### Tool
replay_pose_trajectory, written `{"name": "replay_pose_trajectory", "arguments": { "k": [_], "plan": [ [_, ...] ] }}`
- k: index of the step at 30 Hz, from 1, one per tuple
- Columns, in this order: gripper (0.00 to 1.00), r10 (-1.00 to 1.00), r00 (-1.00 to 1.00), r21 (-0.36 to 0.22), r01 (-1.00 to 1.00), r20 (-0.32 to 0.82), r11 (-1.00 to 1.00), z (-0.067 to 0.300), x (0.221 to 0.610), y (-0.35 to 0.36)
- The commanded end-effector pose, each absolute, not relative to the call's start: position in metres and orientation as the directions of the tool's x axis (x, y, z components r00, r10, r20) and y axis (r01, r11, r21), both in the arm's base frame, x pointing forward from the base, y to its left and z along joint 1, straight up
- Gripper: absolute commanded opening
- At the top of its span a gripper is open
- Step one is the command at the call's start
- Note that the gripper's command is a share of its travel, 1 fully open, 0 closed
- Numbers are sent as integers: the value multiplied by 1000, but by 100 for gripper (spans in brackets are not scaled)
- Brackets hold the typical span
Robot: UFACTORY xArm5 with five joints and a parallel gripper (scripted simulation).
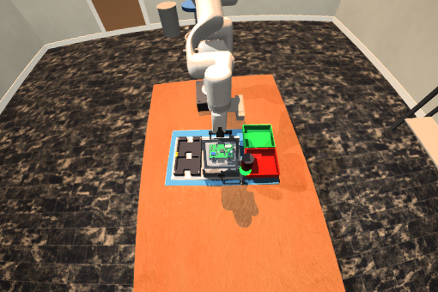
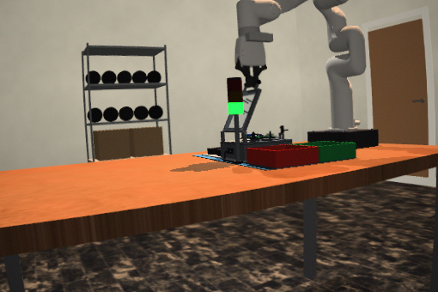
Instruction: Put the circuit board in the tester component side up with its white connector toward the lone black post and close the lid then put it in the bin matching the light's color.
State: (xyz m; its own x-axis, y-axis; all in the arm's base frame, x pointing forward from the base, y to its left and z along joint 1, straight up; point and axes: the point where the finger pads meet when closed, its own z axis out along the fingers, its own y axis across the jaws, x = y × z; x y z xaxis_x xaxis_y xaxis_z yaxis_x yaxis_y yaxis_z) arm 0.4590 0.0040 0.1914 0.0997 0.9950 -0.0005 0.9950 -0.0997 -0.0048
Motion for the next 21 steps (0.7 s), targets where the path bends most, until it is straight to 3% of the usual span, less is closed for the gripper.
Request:
{"name": "replay_pose_trajectory", "arguments": {
  "k": [1, 21],
  "plan": [
    [0, 995, 100, -1, 995, 0, -100, 193, 460, 4],
    [0, 995, 100, -1, 995, 0, -100, 207, 490, 1]
  ]
}}
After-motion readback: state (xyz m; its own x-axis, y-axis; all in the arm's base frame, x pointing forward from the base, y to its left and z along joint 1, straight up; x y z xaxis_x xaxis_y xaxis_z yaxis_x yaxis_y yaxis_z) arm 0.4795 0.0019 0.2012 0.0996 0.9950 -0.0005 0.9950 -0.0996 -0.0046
